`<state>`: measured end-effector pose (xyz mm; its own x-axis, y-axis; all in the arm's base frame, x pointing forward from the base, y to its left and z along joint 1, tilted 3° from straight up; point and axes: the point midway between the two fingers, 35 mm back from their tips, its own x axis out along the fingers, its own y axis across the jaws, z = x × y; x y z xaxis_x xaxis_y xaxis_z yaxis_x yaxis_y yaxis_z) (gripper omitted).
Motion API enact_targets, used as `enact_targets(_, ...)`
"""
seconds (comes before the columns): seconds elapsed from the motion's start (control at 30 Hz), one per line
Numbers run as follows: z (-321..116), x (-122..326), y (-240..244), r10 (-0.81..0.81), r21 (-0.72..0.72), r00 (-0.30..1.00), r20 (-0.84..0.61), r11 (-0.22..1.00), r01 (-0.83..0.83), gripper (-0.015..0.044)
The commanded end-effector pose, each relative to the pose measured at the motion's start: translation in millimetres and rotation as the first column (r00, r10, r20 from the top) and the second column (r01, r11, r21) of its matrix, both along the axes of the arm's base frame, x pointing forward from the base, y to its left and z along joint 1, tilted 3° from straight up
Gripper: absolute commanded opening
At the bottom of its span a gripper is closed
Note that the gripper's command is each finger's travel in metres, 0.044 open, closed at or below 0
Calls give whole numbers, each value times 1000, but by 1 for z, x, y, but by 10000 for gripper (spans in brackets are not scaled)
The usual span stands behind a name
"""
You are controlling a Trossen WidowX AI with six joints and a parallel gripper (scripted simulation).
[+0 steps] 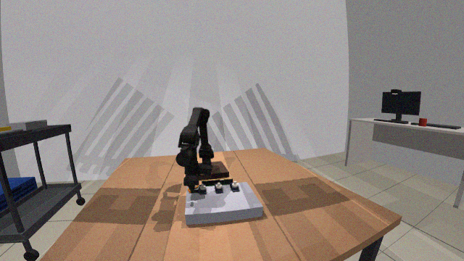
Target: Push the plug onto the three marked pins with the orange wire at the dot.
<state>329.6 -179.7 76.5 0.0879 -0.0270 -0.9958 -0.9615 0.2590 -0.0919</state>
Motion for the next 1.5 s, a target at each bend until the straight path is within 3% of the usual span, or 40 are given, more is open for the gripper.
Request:
enact_targets(0.0, -2, -1, 1, 7, 6, 1000, -1, 1000, -7, 3)
enact_targets(0.47, 52, -5, 2, 7, 6, 1000, -1, 1000, -7, 0)
enact_targets(0.7, 56, -6, 6, -19, 9, 1000, -1, 1000, 19, 0)
enact_targets(1.07, 60, -15, 44, -287, 36, 958, -2, 957, 287, 0)
enact_targets(1.47, 61, -31, 84, -569, 65, 822, -13, 820, 569, 0)
